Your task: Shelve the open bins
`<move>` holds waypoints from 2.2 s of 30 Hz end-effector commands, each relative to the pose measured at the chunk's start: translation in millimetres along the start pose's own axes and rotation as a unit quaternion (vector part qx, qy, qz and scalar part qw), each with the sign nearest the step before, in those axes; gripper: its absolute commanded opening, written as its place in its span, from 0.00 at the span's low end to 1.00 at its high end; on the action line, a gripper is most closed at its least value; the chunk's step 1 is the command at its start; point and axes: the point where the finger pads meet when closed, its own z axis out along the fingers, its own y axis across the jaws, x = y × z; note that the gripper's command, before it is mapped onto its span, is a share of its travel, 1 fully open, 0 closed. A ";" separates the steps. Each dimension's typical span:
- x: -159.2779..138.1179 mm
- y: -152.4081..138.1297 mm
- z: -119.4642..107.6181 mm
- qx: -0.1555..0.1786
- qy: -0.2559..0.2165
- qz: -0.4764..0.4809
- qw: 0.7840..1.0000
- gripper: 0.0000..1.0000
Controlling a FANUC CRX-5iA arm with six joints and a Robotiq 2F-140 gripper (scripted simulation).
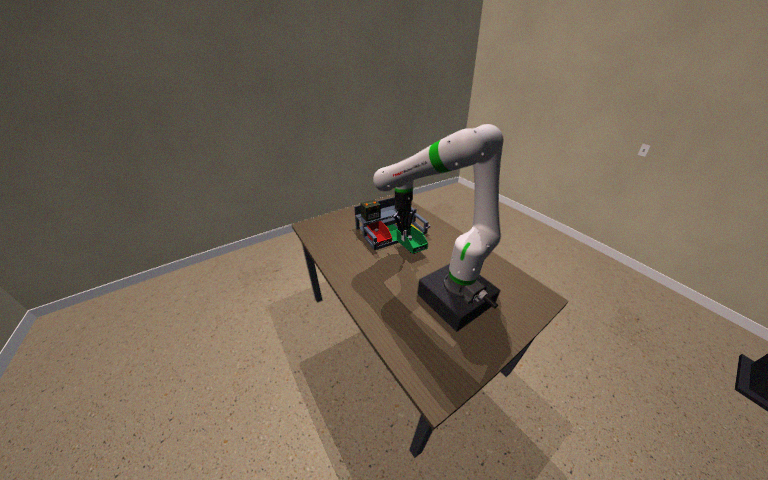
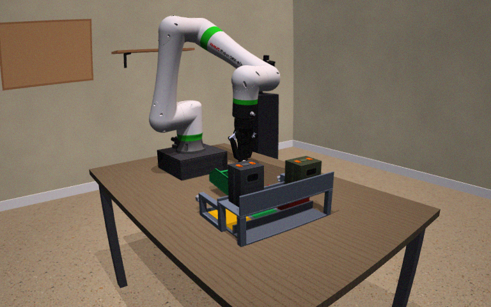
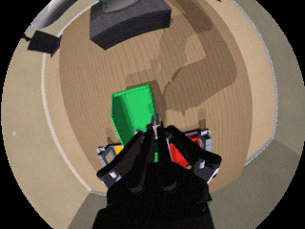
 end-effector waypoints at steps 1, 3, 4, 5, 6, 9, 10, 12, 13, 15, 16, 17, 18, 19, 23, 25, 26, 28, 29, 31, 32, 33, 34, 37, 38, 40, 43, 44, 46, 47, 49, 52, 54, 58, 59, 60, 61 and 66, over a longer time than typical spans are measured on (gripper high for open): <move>-1.9 0.0 -2.2 0.000 0.020 0.000 1.000 0.00; -2.6 0.0 -3.1 0.000 0.028 0.000 1.000 0.00; -3.0 0.0 -3.5 0.000 0.033 0.000 0.999 0.00; -3.3 0.0 -3.9 0.000 0.037 0.000 0.999 0.00; -3.7 0.0 -4.3 0.000 0.041 0.000 0.999 0.00; -4.6 0.0 -5.4 0.000 0.051 0.000 0.999 0.00; -4.6 0.0 -5.4 0.000 0.051 0.000 0.999 0.00; -4.9 0.0 -5.7 0.000 0.055 0.000 0.999 0.00; -5.1 0.0 -6.0 0.000 0.058 0.000 0.998 0.00; -5.6 0.0 -6.6 0.000 0.063 0.000 0.998 0.00; -5.8 0.0 -6.8 0.000 0.065 0.000 0.998 0.00; -6.0 0.0 -7.0 0.000 0.068 0.000 0.998 0.00; -6.2 0.0 -7.2 0.000 0.069 0.000 0.998 0.00; -6.3 0.0 -7.4 0.000 0.071 0.000 0.997 0.00; -6.7 0.0 -7.8 0.000 0.075 0.000 0.997 0.00; -6.7 0.0 -7.9 0.000 0.076 0.000 0.997 0.00; -6.8 0.0 -7.9 0.000 0.077 0.000 0.997 0.00; -6.8 0.0 -7.9 0.000 0.077 0.000 0.997 0.00; -6.8 0.0 -8.0 0.000 0.077 0.000 0.997 0.00; -6.8 0.0 -8.0 0.000 0.077 0.000 0.997 0.00; -6.8 0.0 -8.0 0.000 0.077 0.000 0.997 0.00; -6.8 0.0 -8.0 0.000 0.077 0.000 0.997 0.00; -6.8 0.0 -8.0 0.000 0.077 0.000 0.997 0.00; -6.8 0.0 -8.0 0.000 0.077 0.000 0.997 0.00; -6.8 0.0 -8.0 0.000 0.077 0.000 0.997 0.00; -6.7 0.0 -8.0 0.000 0.077 0.000 0.997 0.00; -6.7 0.0 -8.0 0.000 0.077 0.000 0.997 0.00; -6.7 0.0 -8.0 0.000 0.077 0.000 0.997 0.00; -6.8 0.0 -8.0 0.000 0.077 0.000 0.997 0.00; -6.8 0.0 -8.0 0.000 0.077 0.000 0.997 0.00; -6.8 0.0 -8.0 0.000 0.077 0.000 0.997 0.00; -7.0 0.0 -8.0 0.000 0.077 0.000 0.997 0.00; -7.2 0.0 -8.0 0.000 0.077 0.000 0.997 0.00; -7.7 0.0 -8.1 0.000 0.077 0.000 0.997 0.00; -7.9 0.0 -8.1 0.000 0.077 0.000 0.997 0.00; -8.2 0.0 -8.1 0.000 0.077 0.000 0.997 0.00; -8.2 0.0 -8.1 0.000 0.077 0.000 0.997 0.00; -9.3 0.0 -8.2 0.000 0.077 0.000 0.997 0.00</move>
